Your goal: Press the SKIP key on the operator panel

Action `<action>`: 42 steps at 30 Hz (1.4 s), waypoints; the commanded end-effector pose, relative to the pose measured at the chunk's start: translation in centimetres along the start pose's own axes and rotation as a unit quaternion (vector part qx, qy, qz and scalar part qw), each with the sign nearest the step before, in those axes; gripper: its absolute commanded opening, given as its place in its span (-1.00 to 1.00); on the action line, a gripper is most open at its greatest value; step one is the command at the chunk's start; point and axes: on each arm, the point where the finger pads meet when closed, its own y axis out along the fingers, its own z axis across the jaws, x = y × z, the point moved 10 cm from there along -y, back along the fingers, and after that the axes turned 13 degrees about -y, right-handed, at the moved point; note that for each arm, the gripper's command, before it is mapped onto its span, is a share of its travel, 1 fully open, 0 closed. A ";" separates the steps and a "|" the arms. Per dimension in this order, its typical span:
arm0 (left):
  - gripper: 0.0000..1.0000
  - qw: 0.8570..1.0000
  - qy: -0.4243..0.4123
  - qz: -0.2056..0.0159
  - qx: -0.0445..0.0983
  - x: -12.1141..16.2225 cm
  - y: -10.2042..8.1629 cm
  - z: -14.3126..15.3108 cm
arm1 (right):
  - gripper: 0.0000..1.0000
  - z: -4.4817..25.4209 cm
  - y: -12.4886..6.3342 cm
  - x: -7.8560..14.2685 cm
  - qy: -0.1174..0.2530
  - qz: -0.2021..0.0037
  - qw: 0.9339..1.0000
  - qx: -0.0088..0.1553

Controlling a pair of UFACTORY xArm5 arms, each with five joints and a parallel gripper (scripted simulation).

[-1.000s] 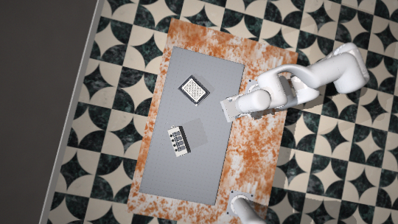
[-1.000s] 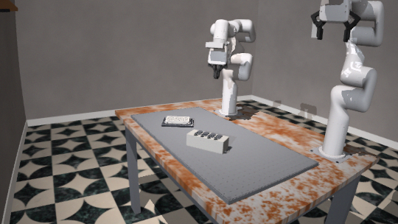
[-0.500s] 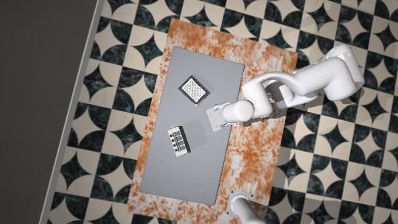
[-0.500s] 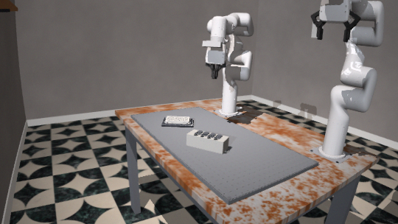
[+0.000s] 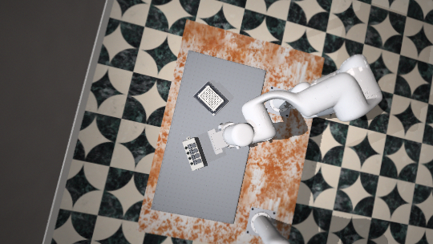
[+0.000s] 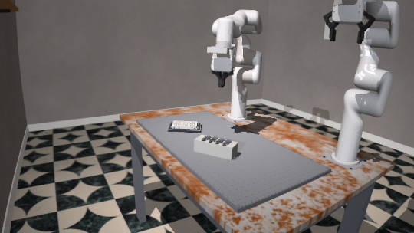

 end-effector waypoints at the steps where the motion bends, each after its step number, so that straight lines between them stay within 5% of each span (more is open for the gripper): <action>1: 1.00 1.000 0.000 0.002 0.000 0.0 -0.1 0.0 | -1.00 0.0 0.2 -1.3 0.001 -0.004 1.000 -0.001; 16: 1.00 1.000 0.000 0.002 0.000 0.0 -0.1 0.0 | -1.00 -0.6 3.8 -6.9 0.003 -0.016 1.000 -0.003; 42: 1.00 1.000 0.000 0.002 0.000 0.0 -0.1 0.0 | -1.00 -2.2 13.2 -14.8 0.008 -0.049 0.999 -0.006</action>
